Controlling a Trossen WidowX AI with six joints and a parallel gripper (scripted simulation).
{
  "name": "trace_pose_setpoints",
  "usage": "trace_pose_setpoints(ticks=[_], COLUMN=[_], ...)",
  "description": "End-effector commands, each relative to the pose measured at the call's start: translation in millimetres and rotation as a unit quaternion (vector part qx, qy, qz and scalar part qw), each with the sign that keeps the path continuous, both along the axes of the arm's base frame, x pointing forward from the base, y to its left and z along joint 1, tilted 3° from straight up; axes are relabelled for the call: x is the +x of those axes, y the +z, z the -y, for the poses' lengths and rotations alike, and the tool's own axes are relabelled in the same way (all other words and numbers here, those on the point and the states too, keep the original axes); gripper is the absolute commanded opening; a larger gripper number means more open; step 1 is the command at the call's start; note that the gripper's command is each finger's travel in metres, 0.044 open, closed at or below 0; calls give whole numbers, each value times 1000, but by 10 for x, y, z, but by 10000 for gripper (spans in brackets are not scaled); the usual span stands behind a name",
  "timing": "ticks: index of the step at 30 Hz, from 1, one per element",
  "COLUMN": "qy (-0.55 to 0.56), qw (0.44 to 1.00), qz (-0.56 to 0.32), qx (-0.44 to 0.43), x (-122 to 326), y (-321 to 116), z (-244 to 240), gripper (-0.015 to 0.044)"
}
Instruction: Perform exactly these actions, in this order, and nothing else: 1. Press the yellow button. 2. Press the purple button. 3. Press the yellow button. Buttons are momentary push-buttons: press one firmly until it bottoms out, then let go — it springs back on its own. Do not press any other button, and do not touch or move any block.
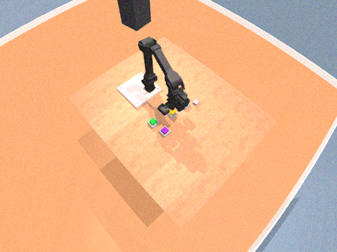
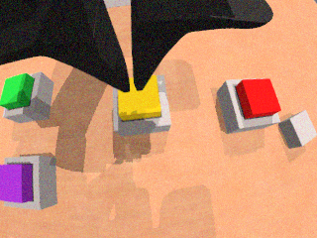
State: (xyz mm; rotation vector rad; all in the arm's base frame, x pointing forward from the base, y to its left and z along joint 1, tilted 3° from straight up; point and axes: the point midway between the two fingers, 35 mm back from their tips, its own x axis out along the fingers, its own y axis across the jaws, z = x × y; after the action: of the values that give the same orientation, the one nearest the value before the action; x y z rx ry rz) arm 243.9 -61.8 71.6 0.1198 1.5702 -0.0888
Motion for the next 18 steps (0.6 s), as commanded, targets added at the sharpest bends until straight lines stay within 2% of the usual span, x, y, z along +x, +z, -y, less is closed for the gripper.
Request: trace_pose_setpoints(ticks=[1,18], qy=[-3,-3], qw=[1000,1000], qz=[-4,-4], qx=[3,3], x=[-17,-25], y=[-86,-268], z=[-14,-21], gripper=[20,20])
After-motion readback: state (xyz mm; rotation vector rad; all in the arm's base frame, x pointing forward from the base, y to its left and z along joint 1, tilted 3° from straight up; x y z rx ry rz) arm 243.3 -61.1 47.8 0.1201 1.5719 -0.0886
